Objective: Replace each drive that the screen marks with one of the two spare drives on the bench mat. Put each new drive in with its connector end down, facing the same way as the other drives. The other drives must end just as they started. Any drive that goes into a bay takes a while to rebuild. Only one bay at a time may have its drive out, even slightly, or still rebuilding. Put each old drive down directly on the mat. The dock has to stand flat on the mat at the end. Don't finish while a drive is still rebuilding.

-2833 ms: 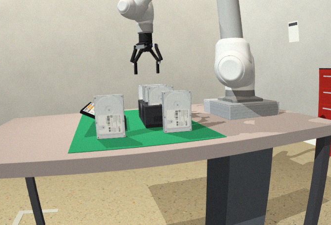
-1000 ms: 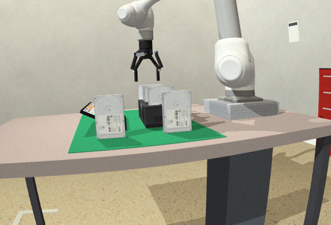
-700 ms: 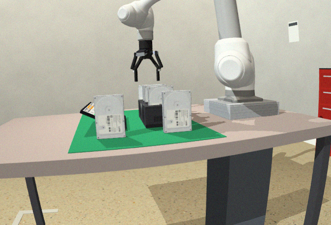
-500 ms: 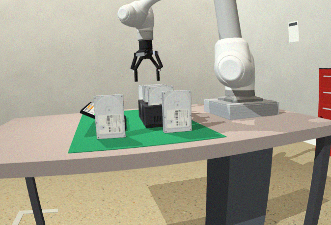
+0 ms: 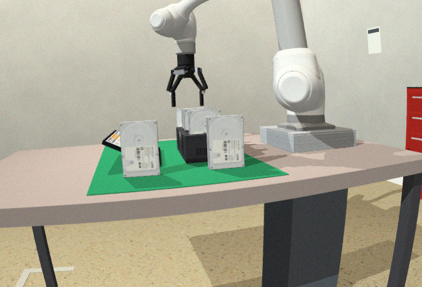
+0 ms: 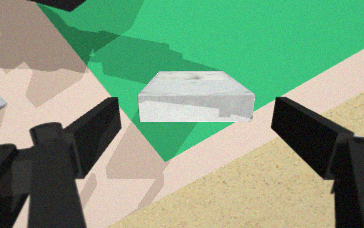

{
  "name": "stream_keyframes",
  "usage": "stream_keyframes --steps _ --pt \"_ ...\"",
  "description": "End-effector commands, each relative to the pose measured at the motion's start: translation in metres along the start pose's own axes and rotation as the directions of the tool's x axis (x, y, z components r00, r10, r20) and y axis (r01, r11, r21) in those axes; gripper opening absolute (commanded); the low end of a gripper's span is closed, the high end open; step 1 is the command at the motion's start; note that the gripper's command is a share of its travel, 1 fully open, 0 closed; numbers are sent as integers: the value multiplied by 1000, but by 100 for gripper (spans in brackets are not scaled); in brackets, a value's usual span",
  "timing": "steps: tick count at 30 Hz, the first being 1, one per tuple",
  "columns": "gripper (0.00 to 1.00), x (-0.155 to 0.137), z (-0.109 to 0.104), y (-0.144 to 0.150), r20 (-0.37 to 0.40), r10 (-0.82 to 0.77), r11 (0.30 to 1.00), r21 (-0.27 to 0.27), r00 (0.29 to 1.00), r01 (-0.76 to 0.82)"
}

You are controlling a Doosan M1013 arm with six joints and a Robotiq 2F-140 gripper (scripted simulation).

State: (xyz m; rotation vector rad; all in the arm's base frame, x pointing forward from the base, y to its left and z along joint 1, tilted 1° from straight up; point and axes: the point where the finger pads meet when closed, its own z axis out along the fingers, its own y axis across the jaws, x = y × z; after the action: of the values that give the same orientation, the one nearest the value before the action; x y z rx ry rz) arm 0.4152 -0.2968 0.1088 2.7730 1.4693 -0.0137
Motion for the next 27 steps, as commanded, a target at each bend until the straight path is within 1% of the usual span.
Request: stream_keyframes --steps 1,3,18,20,27 --pt "89 0 6 0 0 0 1000 -1 1000 0" --pt "89 0 6 0 0 0 1000 -1 1000 0" --pt "89 0 43 0 0 0 1000 -1 1000 0" --pt "89 0 43 0 0 0 1000 -1 1000 0" --pt "89 0 57 0 0 0 1000 -1 1000 0"
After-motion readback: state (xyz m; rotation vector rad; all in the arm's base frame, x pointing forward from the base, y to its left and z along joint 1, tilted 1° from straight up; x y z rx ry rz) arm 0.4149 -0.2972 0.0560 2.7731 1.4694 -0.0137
